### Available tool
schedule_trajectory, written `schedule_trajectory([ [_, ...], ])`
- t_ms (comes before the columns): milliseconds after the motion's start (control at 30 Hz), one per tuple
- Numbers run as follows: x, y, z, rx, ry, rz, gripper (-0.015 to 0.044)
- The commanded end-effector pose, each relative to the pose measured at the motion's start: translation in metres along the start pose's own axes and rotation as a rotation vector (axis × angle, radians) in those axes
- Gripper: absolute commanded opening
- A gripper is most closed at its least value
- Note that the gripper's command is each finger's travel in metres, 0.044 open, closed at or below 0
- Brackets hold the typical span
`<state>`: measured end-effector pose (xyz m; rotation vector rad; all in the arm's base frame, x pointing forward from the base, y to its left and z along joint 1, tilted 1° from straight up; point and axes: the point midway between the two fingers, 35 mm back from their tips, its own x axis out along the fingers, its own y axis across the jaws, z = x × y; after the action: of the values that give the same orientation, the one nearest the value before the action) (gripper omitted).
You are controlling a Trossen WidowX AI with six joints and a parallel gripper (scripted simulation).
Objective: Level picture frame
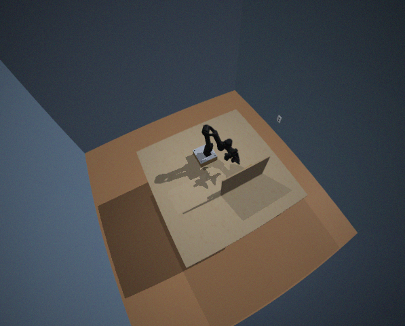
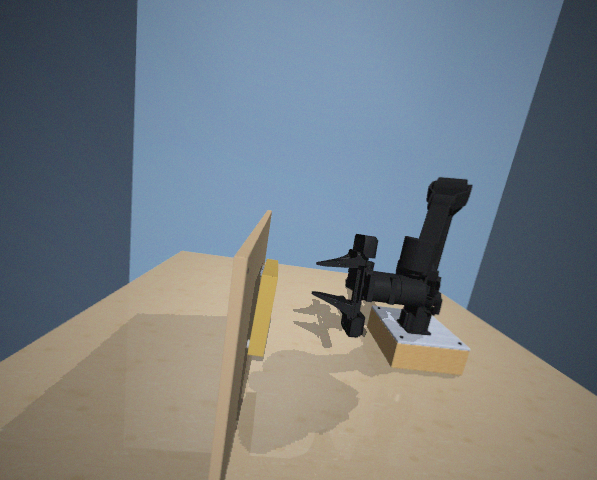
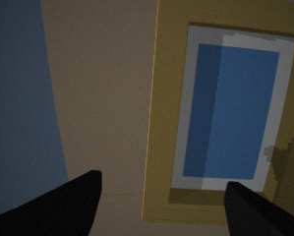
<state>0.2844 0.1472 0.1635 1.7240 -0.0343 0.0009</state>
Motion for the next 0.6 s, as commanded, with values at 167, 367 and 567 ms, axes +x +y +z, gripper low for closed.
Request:
schedule_trajectory([
  [167, 0.0427, 0.0011, 0.0032, 0.002, -0.001, 0.007, 0.026],
  [367, 0.0427, 0.0011, 0.0032, 0.002, -0.001, 0.007, 0.026],
  [567, 0.0427, 0.0011, 0.0032, 0.002, -0.001, 0.007, 0.026],
])
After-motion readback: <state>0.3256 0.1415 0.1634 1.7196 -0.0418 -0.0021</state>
